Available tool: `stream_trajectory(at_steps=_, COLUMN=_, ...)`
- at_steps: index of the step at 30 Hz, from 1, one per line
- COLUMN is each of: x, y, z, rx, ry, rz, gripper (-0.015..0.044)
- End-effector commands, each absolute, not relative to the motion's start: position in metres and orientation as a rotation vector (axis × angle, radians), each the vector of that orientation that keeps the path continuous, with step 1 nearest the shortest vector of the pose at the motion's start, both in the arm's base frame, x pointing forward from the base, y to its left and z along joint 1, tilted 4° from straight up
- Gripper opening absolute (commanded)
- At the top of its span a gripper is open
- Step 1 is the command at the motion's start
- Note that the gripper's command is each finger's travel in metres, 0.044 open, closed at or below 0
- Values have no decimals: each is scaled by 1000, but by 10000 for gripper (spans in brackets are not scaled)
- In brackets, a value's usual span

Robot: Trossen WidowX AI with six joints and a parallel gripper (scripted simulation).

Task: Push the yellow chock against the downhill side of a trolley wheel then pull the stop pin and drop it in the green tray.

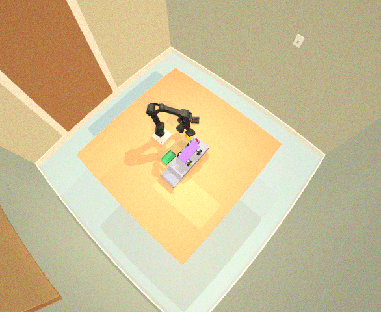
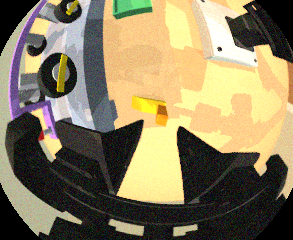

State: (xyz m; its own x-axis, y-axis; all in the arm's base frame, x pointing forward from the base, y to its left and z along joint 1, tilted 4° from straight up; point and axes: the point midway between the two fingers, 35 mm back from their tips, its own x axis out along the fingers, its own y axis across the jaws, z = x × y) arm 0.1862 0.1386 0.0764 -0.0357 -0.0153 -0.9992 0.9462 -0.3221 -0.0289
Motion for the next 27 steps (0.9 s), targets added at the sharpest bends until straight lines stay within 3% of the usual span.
stream_trajectory(at_steps=1, x=185, y=139, z=71, rx=1419, ry=1048, rz=-1489, gripper=190)
stream_trajectory(at_steps=27, x=184, y=139, z=39, rx=1418, ry=1048, rz=-1489, gripper=190)
